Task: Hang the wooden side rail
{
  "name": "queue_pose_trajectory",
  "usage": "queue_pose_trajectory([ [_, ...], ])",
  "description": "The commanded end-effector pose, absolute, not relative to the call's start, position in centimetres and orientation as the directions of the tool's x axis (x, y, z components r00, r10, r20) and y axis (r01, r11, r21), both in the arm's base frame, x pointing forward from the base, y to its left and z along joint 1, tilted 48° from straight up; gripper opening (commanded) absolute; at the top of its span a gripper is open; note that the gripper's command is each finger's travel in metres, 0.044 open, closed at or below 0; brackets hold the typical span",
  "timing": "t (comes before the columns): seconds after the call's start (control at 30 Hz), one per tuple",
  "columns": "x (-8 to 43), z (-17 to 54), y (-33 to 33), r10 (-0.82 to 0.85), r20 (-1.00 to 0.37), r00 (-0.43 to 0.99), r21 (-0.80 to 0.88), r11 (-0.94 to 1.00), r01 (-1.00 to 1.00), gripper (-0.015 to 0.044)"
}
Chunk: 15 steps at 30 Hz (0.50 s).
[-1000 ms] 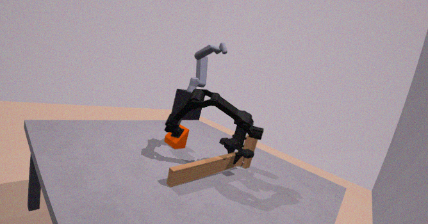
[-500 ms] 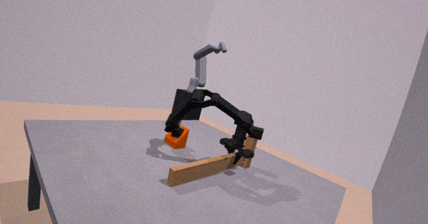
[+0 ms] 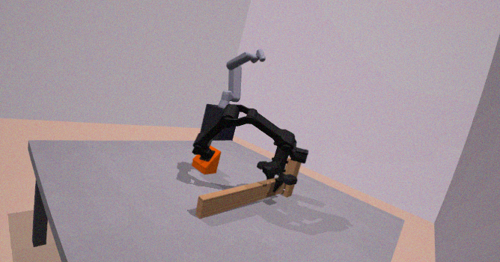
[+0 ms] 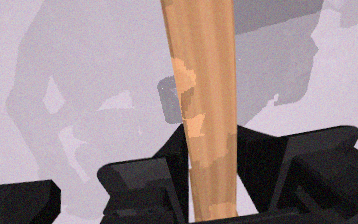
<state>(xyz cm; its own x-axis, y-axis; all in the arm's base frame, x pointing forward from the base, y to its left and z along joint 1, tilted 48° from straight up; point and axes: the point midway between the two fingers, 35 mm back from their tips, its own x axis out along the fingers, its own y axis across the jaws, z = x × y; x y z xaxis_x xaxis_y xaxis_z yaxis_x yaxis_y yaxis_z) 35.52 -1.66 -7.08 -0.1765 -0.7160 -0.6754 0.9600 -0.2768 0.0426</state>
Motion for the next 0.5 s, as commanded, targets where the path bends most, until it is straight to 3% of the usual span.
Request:
queue_pose_trajectory([
  [0.0,35.5,-7.15,-1.15,-0.715,-0.678,-0.169,0.046,-0.271,0.961,0.0],
  [0.47,35.59,-7.27,-1.12,-0.715,-0.678,-0.169,0.046,-0.271,0.961,0.0],
])
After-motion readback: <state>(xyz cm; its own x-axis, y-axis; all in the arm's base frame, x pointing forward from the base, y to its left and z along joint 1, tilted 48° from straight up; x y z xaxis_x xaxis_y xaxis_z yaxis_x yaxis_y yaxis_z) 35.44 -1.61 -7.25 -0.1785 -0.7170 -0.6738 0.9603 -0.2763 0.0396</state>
